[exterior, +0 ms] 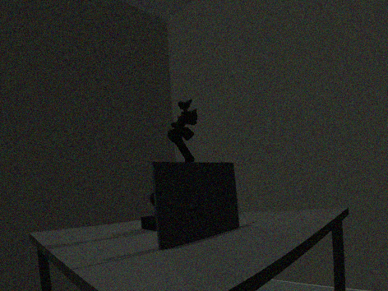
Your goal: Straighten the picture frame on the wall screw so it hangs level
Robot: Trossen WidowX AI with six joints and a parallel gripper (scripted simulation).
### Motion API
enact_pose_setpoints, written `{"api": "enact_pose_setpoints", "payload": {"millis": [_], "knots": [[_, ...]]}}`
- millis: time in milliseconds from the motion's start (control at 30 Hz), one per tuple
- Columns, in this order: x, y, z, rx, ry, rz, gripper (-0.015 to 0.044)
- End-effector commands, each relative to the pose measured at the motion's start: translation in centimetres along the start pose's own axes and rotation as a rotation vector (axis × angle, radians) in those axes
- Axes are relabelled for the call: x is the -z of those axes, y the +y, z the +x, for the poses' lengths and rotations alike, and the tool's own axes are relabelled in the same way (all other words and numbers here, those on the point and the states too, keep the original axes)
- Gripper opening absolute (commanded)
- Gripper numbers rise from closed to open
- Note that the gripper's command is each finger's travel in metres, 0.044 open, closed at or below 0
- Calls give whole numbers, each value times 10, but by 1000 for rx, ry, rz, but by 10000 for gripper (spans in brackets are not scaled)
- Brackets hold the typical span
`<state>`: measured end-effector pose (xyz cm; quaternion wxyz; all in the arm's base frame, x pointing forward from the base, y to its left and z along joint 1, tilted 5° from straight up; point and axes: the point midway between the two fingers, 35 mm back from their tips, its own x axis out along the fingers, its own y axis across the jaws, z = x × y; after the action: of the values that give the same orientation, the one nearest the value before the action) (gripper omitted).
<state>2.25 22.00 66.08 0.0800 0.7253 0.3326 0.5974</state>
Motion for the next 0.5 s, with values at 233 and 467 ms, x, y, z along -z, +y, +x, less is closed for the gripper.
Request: {"api": "enact_pose_setpoints", "payload": {"millis": [233, 467], "knots": [[12, 89, -69, -336, 17, 583, 260], [7, 146, -144, -605, 148, 1086, 260]]}}
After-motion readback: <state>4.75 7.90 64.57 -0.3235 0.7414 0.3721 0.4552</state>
